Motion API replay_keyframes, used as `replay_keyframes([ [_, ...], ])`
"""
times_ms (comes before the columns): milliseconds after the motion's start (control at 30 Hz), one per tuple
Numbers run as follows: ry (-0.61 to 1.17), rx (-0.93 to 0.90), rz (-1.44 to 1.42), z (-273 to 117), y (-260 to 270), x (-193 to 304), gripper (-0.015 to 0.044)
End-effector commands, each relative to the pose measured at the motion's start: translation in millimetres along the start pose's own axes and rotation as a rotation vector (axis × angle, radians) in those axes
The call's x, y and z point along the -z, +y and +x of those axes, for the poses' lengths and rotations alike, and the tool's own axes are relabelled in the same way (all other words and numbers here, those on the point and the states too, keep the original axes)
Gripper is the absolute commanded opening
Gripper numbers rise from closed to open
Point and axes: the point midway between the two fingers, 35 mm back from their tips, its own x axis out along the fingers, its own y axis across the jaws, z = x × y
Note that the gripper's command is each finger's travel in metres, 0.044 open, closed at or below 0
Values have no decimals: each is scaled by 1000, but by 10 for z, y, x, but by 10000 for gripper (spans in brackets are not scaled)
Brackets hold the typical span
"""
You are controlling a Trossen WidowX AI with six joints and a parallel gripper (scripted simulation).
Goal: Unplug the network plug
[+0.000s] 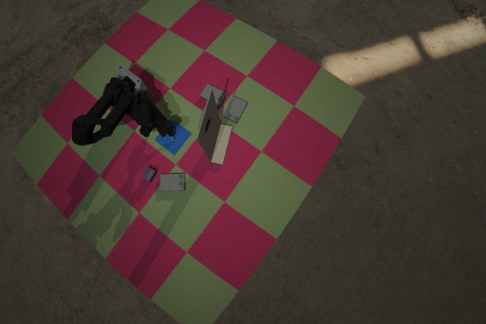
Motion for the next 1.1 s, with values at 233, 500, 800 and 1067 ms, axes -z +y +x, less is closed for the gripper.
replay_keyframes([
  [233, -1, 3, 1, -56, 3, -6, 156],
  [500, 1, 6, -4, -97, 0, -4, 156],
  [800, 3, 8, -8, -135, -2, 0, 156],
  [1067, 8, 13, -4, -153, 24, 32, 156],
])
